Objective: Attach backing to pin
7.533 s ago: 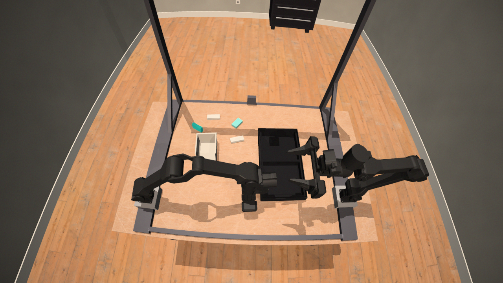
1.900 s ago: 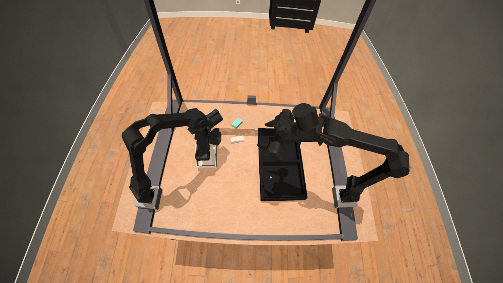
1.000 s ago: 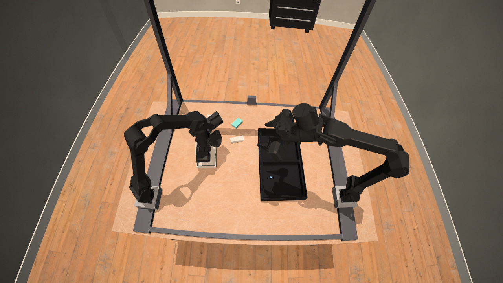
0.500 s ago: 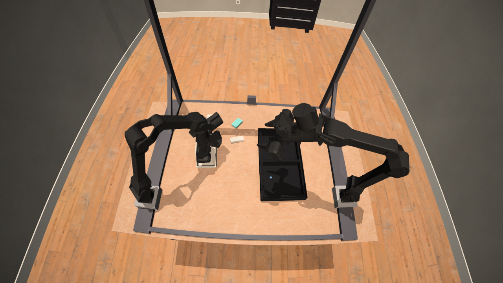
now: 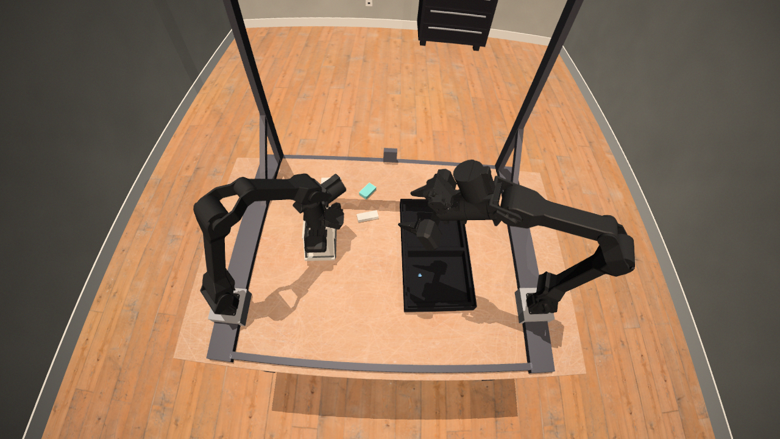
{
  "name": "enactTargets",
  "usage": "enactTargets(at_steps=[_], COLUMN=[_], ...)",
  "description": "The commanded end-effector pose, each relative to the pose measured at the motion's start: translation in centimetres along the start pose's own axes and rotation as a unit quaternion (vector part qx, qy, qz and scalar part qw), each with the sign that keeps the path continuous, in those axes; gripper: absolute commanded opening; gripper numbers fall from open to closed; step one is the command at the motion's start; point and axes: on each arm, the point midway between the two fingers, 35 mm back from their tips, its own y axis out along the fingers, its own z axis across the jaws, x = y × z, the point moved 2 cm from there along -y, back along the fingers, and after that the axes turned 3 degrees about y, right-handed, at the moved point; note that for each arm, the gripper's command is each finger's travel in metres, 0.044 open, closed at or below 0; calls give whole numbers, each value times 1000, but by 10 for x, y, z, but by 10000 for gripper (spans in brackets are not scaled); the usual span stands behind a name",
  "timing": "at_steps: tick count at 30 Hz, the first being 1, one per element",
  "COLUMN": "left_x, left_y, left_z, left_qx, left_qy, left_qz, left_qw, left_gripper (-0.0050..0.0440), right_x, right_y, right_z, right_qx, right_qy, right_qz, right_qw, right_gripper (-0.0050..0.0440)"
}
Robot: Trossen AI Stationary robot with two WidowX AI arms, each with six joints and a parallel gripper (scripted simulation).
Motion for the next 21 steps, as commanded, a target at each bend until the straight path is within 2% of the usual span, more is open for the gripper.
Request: enactTargets(at_steps=[1, 10, 13, 18, 21], left_x=[6, 6, 6, 6, 6], left_y=[-5, -5, -5, -5, -5], left_z=[0, 0, 0, 0, 0], left_qx=[0, 0, 0, 0, 0], left_qy=[0, 0, 0, 0, 0], left_qz=[-10, -10, -10, -10, -10], left_qw=[1000, 1000, 1000, 1000, 1000], left_gripper=[440, 440, 440, 440, 440], right_x=[5, 4, 4, 3, 2], right_y=[-18, -34, -50, -95, -101], right_z=[6, 5, 5, 3, 3], right_qx=[17, 17, 17, 17, 17], right_qy=[-1, -1, -1, -1, -1], right_qz=[-18, -18, -18, -18, -18], right_qw=[1000, 1000, 1000, 1000, 1000], right_gripper=[90, 90, 90, 90, 114])
